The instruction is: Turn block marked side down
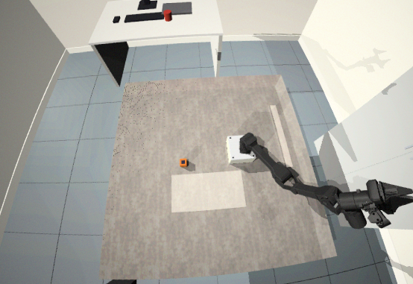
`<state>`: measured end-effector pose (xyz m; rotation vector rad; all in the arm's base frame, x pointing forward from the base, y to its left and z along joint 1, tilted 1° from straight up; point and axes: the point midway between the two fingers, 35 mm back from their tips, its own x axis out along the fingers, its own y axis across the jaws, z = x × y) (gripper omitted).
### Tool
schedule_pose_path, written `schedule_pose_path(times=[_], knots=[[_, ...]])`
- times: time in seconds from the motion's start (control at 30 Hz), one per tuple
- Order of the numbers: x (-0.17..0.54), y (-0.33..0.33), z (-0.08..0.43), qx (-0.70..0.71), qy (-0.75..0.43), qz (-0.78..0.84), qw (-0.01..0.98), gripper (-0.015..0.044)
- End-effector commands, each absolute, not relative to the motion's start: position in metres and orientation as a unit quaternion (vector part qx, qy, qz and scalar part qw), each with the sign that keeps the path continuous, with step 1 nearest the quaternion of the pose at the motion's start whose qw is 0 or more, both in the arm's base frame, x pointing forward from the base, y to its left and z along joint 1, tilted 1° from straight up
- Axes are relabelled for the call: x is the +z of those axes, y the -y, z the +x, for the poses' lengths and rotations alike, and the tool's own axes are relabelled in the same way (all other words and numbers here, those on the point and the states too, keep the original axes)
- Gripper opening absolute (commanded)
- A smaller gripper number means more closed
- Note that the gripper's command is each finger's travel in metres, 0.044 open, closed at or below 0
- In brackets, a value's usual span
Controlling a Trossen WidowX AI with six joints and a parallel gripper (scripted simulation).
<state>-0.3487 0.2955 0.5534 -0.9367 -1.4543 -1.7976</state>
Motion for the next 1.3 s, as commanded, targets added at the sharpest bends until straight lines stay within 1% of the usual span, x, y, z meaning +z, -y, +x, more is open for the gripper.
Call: schedule_pose_path(times=[0.0, 0.03, 0.13, 0.33, 0.63, 0.77, 0.97, 1.17, 1.27], knots=[[0.554, -0.294, -0.348, -0.683, 0.552, -0.356, 0.319, 0.0426], [0.557, -0.291, -0.347, -0.682, 0.55, -0.357, 0.323, 0.044], [0.576, -0.267, -0.336, -0.677, 0.537, -0.359, 0.353, 0.044], [0.623, -0.2, -0.298, -0.655, 0.498, -0.362, 0.438, 0.044], [0.672, -0.101, -0.218, -0.596, 0.445, -0.346, 0.572, 0.044], [0.678, -0.08, -0.194, -0.586, 0.409, -0.369, 0.594, 0.044], [0.69, -0.032, -0.133, -0.545, 0.361, -0.366, 0.663, 0.044], [0.692, 0.0, -0.08, -0.489, 0.348, -0.337, 0.725, 0.044], [0.691, 0.019, -0.046, -0.463, 0.325, -0.325, 0.758, 0.044]])
